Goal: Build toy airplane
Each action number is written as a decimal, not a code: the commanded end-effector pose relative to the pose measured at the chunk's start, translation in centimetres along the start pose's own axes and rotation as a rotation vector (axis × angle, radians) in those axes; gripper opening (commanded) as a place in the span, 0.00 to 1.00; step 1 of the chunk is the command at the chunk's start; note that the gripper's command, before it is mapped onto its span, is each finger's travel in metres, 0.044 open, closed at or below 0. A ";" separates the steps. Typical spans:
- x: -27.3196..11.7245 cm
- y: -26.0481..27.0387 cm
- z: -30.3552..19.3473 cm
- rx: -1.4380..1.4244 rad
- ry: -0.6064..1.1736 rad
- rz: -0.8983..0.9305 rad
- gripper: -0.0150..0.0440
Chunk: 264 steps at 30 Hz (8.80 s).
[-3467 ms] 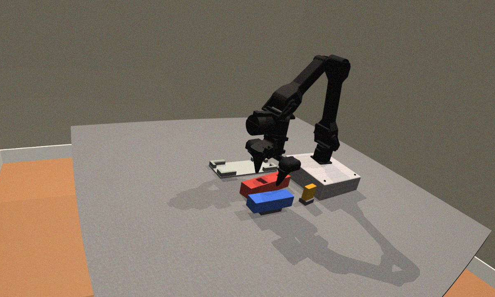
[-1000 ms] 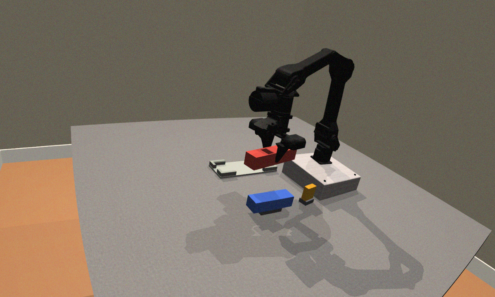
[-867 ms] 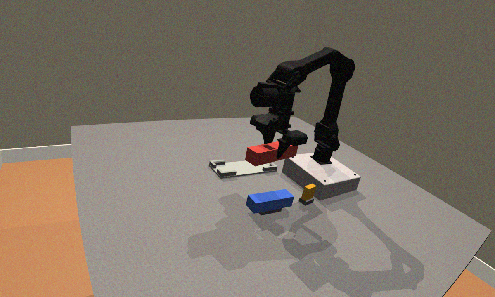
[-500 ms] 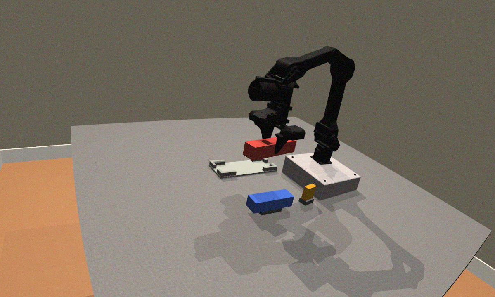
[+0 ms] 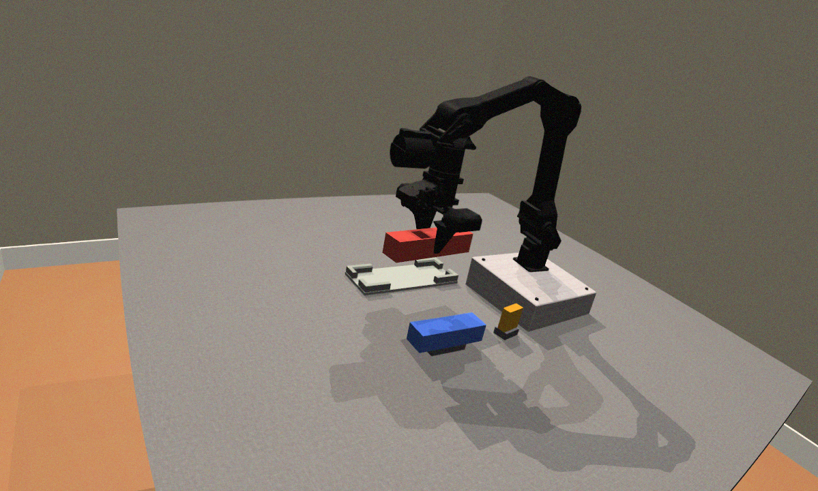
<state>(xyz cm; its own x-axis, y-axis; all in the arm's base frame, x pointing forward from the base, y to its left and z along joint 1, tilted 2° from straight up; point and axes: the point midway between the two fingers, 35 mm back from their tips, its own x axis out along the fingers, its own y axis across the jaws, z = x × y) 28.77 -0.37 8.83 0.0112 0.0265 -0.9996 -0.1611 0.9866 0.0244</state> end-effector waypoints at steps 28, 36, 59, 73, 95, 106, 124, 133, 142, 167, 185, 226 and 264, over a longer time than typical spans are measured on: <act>4.0 -8.2 -1.5 0.124 0.011 -0.009 0.25; 4.7 -9.8 -2.1 0.159 0.013 -0.004 0.30; 5.4 -9.8 -2.1 0.159 0.013 -0.004 0.59; 7.7 -9.8 -2.1 0.159 0.013 -0.004 0.59; 8.5 -9.8 -2.1 0.160 0.012 -0.007 0.40; 8.5 -9.8 -2.1 0.160 0.012 -0.007 0.89; -2.1 -9.8 -1.9 0.159 0.013 -0.004 1.00; -2.3 -10.2 -1.5 0.134 0.012 -0.004 1.00; -1.3 0.5 4.5 0.134 0.006 0.003 1.00; 3.9 15.3 5.9 0.134 0.008 0.018 1.00; 6.8 15.3 6.0 0.134 0.008 0.018 1.00; 7.9 15.3 5.9 0.130 0.019 0.017 0.25; -3.5 15.1 6.0 0.134 0.008 0.017 0.25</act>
<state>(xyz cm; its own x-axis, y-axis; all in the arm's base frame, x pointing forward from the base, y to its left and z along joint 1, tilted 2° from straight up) 32.23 15.48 12.10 -0.0025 0.0416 -0.9991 -0.0234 0.9989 0.0417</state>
